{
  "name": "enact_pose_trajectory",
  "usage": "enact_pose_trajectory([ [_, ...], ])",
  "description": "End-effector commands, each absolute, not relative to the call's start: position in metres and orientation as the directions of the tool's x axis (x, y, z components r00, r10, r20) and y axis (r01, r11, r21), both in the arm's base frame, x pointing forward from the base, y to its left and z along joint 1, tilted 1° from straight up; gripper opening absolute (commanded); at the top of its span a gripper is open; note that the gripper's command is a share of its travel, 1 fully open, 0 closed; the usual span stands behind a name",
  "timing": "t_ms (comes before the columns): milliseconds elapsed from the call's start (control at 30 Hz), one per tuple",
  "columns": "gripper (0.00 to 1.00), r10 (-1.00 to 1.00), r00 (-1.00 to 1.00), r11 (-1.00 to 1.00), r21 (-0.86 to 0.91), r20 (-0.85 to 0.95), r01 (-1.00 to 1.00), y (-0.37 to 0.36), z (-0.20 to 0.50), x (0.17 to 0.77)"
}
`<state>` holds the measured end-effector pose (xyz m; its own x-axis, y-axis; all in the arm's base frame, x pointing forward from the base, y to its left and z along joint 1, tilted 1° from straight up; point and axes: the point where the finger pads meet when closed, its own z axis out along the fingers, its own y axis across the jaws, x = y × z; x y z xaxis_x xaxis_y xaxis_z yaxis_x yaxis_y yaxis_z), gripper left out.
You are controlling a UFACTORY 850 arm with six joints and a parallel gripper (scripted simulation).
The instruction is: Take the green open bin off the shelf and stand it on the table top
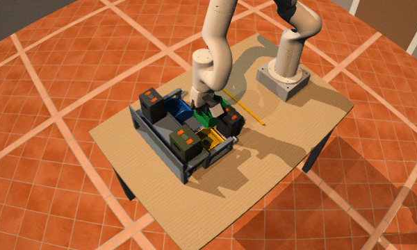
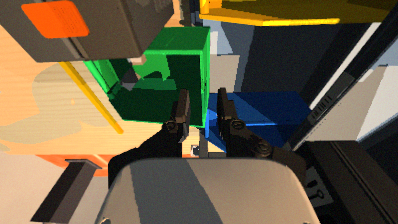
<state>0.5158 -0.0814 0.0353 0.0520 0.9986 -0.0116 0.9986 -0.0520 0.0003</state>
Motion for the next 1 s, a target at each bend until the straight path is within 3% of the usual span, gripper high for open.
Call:
enact_pose_trajectory([
  [0,0.33,0.999,0.052,-0.052,0.002,-0.012,0.999,-0.082,0.036,0.517],
  [967,0.33,0.999,0.052,-0.052,0.002,-0.012,0.999,-0.082,0.016,0.516],
])
